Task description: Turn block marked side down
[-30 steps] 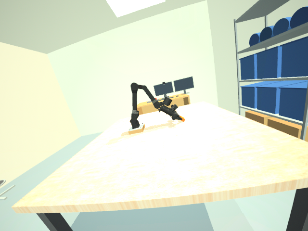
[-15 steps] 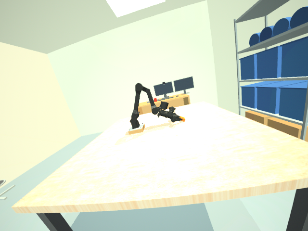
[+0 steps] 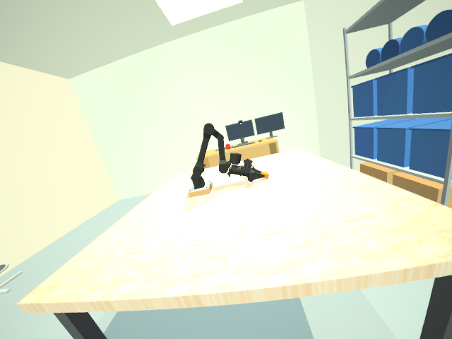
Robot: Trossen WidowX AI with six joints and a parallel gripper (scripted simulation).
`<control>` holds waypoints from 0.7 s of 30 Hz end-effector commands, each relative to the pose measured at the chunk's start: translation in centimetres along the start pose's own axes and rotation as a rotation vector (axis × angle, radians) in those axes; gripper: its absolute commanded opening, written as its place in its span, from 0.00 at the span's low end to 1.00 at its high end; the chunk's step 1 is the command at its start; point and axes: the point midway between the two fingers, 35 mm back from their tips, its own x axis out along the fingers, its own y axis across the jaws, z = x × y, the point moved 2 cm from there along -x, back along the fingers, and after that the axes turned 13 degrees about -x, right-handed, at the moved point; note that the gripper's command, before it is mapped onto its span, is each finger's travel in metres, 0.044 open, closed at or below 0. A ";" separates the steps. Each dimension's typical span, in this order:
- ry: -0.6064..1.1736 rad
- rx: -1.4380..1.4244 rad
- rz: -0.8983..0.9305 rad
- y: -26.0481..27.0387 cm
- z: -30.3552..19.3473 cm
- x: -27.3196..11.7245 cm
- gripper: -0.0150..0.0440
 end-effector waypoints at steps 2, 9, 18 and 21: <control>-0.017 -0.005 -0.007 -0.1 0.1 -0.2 0.25; -0.017 -0.005 -0.007 -0.1 0.1 -0.2 0.25; -0.017 -0.005 -0.007 -0.1 0.1 -0.2 0.52; -0.017 -0.005 -0.007 -0.1 0.1 -0.2 0.65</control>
